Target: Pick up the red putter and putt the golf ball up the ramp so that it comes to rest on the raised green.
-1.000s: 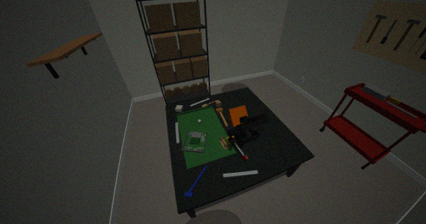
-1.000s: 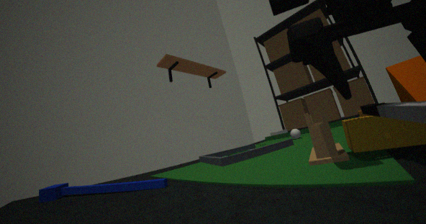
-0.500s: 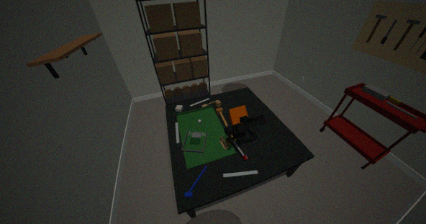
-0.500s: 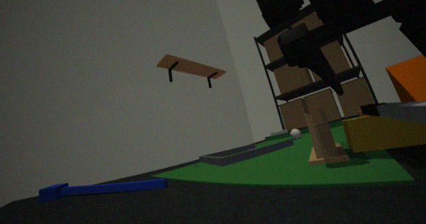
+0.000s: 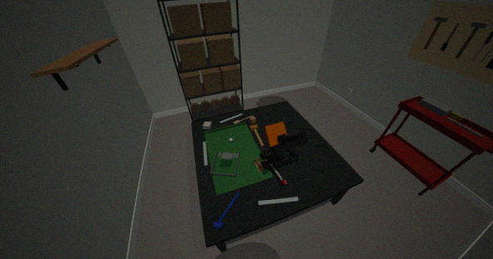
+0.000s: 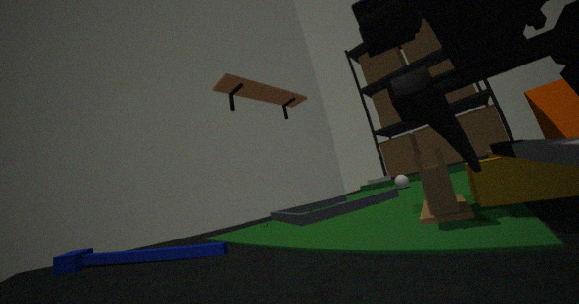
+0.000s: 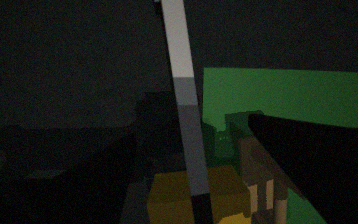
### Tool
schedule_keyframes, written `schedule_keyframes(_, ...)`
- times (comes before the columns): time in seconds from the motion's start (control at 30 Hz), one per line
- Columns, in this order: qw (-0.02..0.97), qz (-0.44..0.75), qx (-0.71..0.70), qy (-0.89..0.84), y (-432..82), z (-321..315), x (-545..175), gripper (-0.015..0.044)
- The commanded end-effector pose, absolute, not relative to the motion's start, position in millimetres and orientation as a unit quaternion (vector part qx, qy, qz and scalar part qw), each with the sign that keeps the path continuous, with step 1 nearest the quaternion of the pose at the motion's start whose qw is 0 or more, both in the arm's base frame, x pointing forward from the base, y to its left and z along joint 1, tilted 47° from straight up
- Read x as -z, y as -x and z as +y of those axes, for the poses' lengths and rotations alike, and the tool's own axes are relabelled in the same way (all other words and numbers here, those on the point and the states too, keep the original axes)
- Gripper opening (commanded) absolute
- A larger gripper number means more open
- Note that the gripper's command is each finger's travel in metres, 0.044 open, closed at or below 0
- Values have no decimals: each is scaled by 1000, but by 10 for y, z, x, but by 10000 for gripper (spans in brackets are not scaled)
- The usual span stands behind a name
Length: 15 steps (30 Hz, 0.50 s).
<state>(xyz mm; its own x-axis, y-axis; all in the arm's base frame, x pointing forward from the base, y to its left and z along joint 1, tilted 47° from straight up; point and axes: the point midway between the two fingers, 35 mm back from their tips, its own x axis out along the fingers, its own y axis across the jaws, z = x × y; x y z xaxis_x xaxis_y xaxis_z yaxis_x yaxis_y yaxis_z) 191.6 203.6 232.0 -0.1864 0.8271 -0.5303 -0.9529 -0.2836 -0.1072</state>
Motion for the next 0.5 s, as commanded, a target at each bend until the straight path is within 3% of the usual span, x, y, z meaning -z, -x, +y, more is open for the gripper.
schedule_keyframes(0.0, 586, 125, -759, 254, -1885, 2073, -2272, 440)
schedule_keyframes(0.47, 586, 125, -759, 254, -1862, 2201, -2152, 440)
